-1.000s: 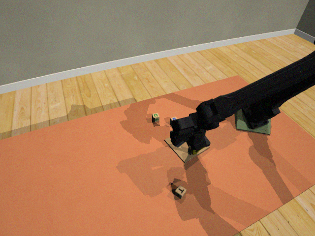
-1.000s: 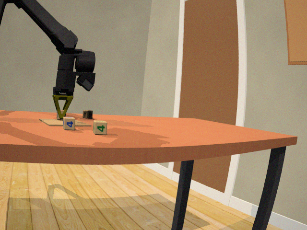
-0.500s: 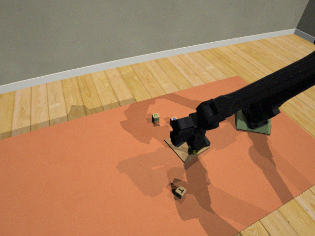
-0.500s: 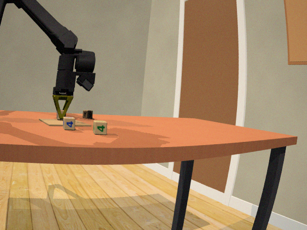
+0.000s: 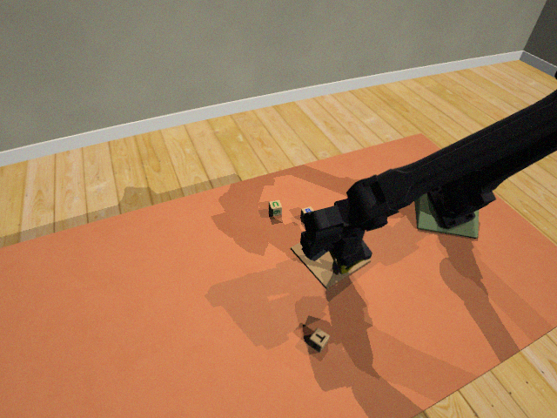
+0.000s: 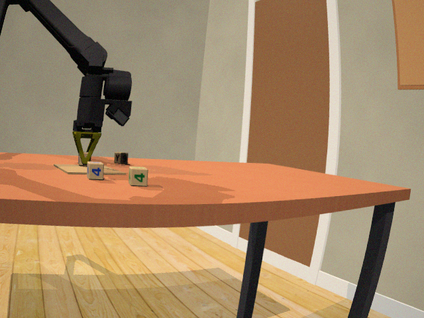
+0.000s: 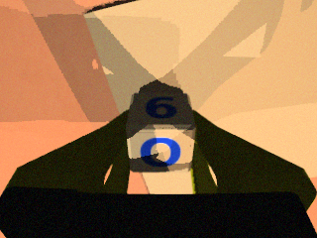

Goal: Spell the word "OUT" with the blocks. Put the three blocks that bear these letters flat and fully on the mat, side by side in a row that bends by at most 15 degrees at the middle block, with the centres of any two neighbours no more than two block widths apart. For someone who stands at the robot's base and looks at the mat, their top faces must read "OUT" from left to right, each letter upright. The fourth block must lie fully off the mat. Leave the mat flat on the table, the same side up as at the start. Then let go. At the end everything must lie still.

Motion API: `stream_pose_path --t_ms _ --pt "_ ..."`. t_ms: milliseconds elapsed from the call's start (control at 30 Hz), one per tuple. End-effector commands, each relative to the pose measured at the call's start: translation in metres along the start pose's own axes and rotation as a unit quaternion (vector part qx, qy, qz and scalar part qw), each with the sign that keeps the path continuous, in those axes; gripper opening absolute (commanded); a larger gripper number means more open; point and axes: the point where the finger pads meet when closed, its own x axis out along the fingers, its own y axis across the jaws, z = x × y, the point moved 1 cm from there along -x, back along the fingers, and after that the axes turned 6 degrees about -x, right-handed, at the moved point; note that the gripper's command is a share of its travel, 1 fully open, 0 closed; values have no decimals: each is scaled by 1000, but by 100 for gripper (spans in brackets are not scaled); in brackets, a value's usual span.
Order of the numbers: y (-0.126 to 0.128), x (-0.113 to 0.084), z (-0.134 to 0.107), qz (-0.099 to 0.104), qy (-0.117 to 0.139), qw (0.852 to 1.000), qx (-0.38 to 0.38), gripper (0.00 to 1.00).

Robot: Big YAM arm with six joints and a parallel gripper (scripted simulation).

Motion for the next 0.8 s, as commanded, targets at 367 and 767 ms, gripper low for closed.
stream_pose_path --t_ms 367,767 --pt "-1 -2 13 -2 -12 1000 -7 25" --pt "0 -2 13 -2 -11 1000 -7 25"
